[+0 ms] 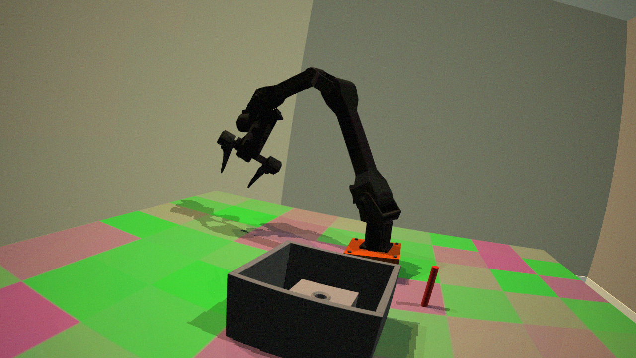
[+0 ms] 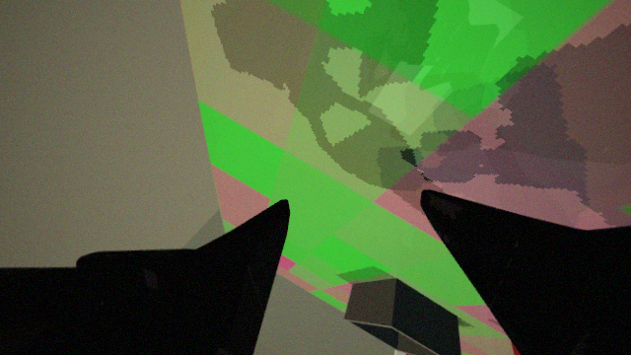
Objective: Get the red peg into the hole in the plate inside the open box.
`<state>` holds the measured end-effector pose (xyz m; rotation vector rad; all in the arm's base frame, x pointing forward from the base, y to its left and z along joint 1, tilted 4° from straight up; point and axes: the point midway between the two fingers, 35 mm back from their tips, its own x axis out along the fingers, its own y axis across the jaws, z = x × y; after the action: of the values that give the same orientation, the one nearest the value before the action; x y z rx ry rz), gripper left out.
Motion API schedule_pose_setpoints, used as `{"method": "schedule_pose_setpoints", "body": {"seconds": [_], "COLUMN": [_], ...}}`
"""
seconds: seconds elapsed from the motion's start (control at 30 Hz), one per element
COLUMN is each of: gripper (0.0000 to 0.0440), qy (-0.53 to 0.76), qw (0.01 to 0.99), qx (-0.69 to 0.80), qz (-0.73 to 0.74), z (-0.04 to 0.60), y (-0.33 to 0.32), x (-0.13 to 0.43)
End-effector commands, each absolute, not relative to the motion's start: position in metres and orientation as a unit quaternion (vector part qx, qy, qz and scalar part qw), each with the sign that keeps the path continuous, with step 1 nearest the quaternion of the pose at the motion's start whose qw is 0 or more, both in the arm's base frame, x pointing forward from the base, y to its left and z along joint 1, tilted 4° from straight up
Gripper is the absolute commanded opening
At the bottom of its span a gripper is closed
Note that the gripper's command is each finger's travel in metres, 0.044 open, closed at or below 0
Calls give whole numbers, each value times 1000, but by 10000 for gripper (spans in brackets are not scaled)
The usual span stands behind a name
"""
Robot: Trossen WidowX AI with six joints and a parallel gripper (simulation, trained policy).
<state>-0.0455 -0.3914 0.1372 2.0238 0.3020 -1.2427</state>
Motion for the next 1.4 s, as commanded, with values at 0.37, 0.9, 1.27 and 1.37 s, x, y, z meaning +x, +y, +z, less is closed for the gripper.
{"method": "schedule_pose_setpoints", "body": {"seconds": [0.37, 0.9, 1.27, 1.37], "gripper": [440, 440, 440, 440], "qy": [242, 411, 506, 530], "qw": [444, 508, 546, 554], "qx": [728, 619, 532, 508], "qz": [-462, -436, -403, -392], "z": [156, 169, 173, 173], "y": [-372, -269, -174, -147], "x": [73, 206, 253, 259]}}
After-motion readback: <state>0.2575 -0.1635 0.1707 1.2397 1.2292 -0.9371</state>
